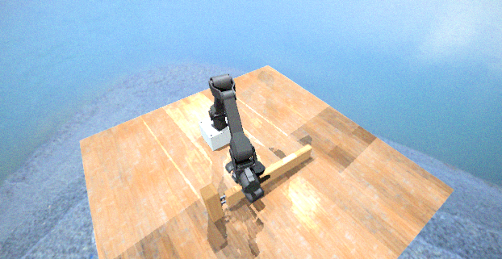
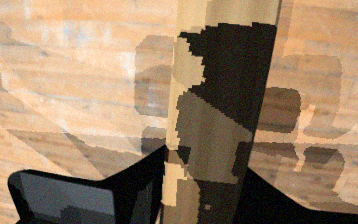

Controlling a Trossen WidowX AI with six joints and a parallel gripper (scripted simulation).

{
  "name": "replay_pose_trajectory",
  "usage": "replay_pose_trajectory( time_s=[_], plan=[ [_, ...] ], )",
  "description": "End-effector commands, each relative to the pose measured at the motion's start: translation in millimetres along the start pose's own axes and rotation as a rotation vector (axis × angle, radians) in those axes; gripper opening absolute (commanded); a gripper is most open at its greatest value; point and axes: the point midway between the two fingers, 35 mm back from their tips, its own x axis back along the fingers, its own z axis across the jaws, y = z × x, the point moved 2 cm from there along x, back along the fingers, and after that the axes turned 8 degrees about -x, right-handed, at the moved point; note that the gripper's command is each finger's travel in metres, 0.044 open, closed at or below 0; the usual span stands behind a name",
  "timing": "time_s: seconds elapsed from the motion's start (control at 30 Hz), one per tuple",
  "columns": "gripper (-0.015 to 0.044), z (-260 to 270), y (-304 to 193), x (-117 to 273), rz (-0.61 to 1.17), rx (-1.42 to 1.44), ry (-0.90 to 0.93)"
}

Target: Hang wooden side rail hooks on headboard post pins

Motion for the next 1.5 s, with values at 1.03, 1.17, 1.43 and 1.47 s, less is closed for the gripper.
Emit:
replay_pose_trajectory(
  time_s=[1.03, 1.17, 1.43, 1.47],
  plan=[
    [0.0000, 0.3, -5.7, 2.3, 0.003, -0.002, -0.008],
    [0.0000, -0.2, -6.1, 2.7, 0.003, -0.002, -0.008],
    [0.0000, -1.2, -6.8, 3.7, 0.003, -0.002, -0.008],
    [0.0000, -1.4, -6.9, 3.8, 0.003, -0.002, -0.008]
  ],
)
